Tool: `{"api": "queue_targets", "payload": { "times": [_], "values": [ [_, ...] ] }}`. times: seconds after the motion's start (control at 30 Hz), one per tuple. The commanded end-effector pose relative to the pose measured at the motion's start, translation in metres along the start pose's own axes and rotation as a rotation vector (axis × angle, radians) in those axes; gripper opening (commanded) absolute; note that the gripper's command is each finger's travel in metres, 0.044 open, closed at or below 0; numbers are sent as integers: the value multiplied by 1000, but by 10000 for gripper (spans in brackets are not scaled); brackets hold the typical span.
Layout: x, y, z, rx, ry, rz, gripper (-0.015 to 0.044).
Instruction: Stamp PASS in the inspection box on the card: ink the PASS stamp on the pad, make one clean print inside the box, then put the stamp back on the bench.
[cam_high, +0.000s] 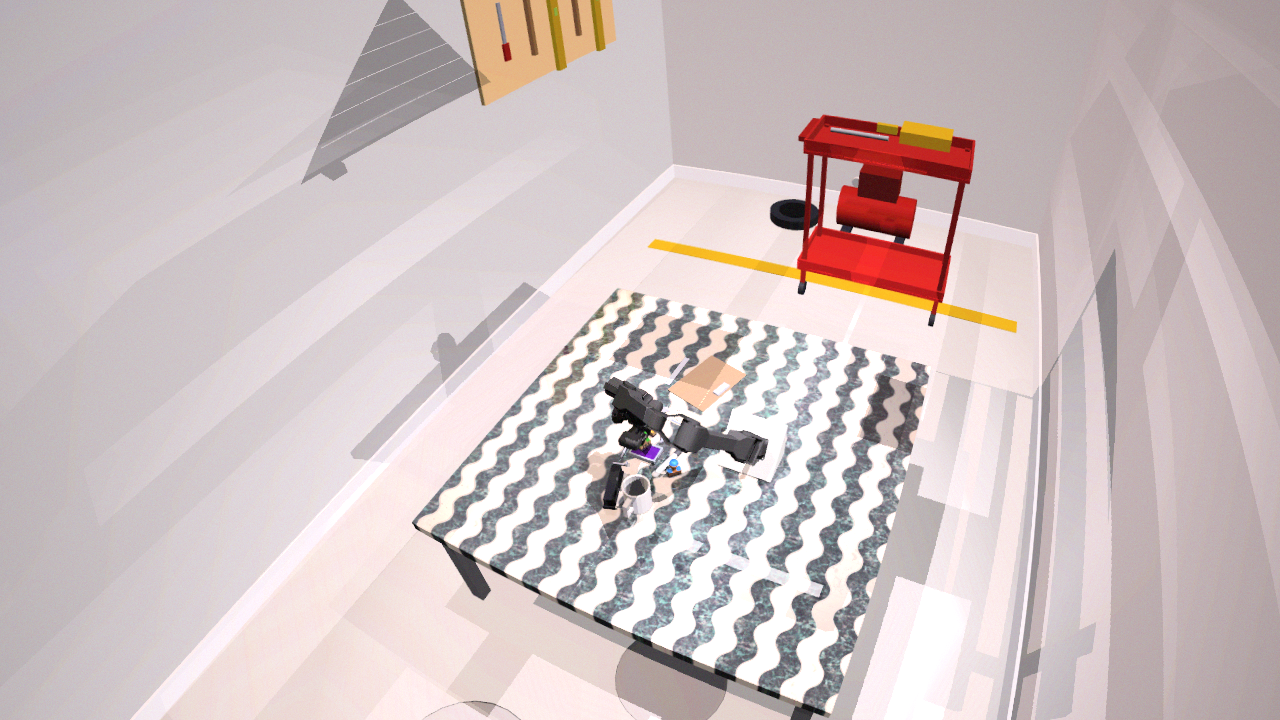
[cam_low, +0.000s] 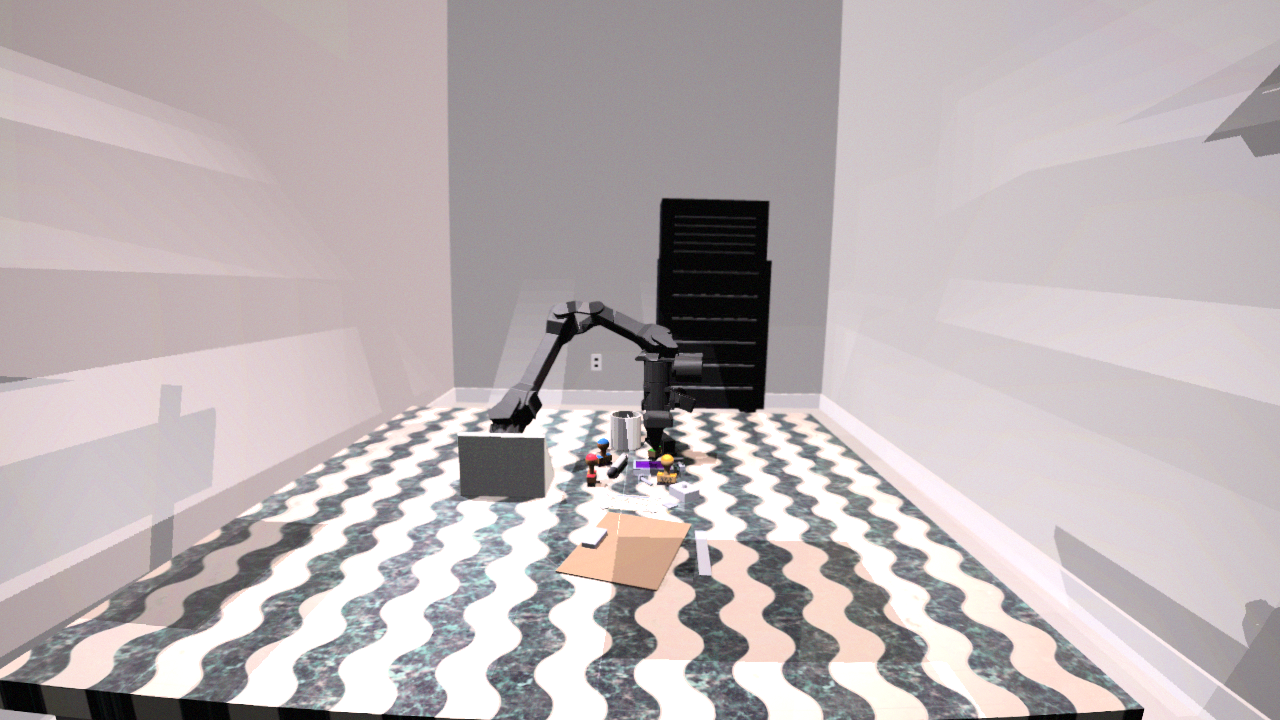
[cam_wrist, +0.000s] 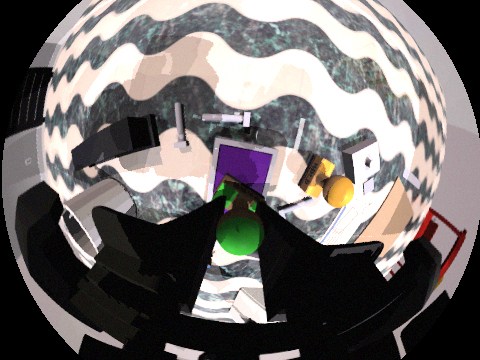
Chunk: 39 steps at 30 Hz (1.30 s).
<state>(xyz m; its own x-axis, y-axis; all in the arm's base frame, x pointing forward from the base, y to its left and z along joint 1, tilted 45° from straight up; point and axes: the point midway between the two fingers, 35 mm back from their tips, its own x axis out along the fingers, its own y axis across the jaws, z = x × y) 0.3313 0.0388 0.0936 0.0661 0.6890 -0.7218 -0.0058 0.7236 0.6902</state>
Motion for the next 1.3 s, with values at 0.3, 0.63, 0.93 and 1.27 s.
{"api": "queue_targets", "payload": {
  "times": [0.3, 0.63, 0.93, 1.27],
  "values": [
    [10, 1, -2, 8, 4, 7, 0],
    [15, 1, -3, -2, 4, 11, 0],
    [16, 1, -3, -6, 4, 11, 0],
    [18, 1, -3, -7, 4, 11, 0]
  ]
}}
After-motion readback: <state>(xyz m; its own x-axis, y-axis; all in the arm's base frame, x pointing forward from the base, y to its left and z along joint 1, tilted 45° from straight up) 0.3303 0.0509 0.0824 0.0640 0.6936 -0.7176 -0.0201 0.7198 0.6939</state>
